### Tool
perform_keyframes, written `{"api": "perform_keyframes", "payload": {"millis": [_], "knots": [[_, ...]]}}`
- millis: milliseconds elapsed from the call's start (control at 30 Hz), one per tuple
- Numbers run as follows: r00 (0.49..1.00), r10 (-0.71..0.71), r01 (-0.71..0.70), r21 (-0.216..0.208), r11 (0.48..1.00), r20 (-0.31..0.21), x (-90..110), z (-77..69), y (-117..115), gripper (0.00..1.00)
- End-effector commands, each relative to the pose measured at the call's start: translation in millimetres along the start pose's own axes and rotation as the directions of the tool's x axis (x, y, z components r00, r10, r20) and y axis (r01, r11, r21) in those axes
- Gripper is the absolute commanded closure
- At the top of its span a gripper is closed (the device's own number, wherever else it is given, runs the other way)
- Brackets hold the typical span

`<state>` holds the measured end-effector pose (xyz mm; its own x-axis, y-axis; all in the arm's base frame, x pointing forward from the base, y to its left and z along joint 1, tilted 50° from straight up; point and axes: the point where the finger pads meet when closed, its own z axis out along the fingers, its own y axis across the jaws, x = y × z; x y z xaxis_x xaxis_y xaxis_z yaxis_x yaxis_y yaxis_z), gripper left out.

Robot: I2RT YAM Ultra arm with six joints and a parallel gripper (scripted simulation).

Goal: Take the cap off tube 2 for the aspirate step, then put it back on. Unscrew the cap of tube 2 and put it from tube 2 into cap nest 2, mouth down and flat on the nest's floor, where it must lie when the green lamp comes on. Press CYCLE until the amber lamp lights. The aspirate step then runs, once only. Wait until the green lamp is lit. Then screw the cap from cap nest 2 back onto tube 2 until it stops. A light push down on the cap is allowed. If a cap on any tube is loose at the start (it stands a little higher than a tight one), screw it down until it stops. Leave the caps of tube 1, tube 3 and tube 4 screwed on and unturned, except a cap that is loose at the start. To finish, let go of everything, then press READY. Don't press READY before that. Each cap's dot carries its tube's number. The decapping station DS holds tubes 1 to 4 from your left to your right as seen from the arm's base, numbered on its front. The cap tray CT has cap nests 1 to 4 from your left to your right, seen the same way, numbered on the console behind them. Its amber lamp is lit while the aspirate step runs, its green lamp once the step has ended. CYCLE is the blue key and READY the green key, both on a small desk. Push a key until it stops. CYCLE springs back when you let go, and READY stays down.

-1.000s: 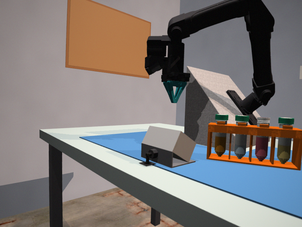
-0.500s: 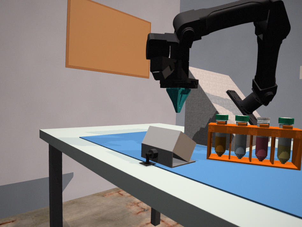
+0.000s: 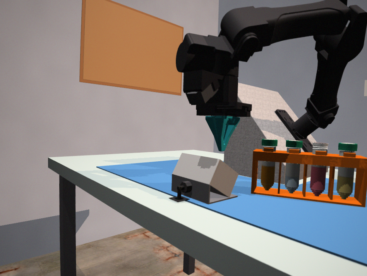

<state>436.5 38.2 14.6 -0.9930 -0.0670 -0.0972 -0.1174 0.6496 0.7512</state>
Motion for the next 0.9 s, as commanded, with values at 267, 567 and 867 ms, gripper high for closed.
{"api": "perform_keyframes", "payload": {"millis": [267,567,867], "knots": [[0.999,0.038,-0.038,-0.002,0.999,0.022,-1.9,-9.8,-3.3,1.00],[0.999,0.038,-0.038,-0.002,0.999,0.022,-1.0,-12.8,-4.9,1.00],[0.999,0.038,-0.038,-0.002,0.999,0.022,-0.5,-14.7,-6.2,1.00]]}}
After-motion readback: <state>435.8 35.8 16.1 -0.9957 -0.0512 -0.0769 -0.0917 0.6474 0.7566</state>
